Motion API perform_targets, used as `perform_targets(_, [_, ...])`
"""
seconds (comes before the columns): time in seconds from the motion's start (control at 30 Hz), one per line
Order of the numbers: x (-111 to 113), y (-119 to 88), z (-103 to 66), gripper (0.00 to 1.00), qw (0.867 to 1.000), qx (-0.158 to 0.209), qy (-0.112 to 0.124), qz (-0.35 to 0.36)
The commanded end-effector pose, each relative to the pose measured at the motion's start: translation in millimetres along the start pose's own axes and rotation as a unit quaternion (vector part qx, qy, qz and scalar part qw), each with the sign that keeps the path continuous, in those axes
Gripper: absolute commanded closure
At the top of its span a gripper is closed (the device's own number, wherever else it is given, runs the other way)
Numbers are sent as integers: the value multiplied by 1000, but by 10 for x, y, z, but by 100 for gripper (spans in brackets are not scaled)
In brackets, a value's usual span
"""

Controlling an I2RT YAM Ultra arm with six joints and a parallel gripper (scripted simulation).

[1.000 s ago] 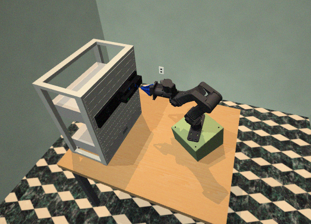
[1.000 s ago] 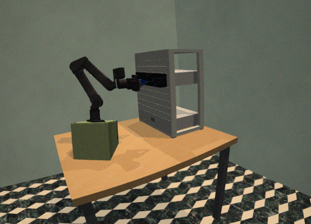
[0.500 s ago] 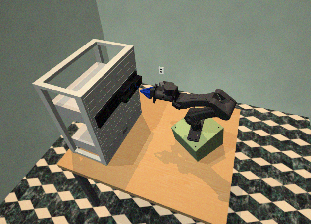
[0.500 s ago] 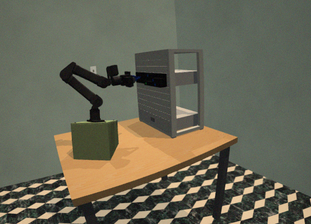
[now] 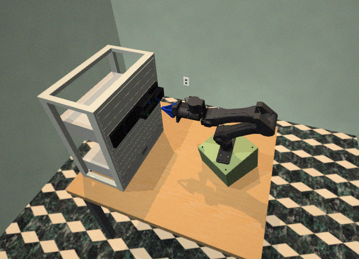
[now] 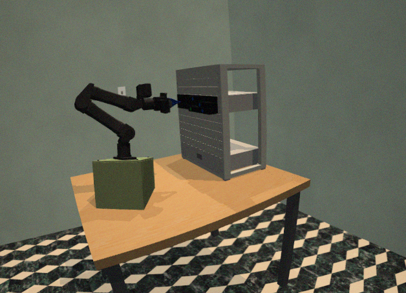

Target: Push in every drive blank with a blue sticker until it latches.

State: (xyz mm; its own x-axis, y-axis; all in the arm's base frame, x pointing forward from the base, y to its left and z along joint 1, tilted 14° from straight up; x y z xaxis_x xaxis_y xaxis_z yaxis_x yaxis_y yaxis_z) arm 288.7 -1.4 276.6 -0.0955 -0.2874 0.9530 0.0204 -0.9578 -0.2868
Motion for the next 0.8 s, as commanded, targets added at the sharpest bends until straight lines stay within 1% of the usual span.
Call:
perform_targets(0.0, [279, -39, -34, 100, 999, -8, 34, -9])
perform_targets(0.03, [308, -31, -30, 100, 999, -9, 40, -9])
perform_targets(0.07, [292, -19, 10, 100, 999, -11, 38, -9])
perform_targets(0.1, [249, -1, 50, 100, 999, -14, 30, -9])
perform_targets(0.17, [255, 14, 97, 100, 999, -16, 31, -10])
perform_targets(0.23, [255, 14, 97, 100, 999, -16, 31, -10])
perform_targets(0.33, [262, 35, 206, 100, 999, -19, 32, -10])
perform_targets(0.6, [266, 33, 566, 100, 999, -14, 30, -10])
perform_targets(0.7, [268, 37, 642, 100, 999, -14, 31, -10])
perform_targets(0.77, [268, 39, 655, 100, 999, -14, 31, -10])
Point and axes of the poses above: the point where the finger pads meet when closed, its own z axis out along the fingers, its own x axis across the jaws, y = z × x, the point moved 1 cm from there along -z, back along the fingers, and after that the axes turned 4 degrees about z, right-handed, at the moved point
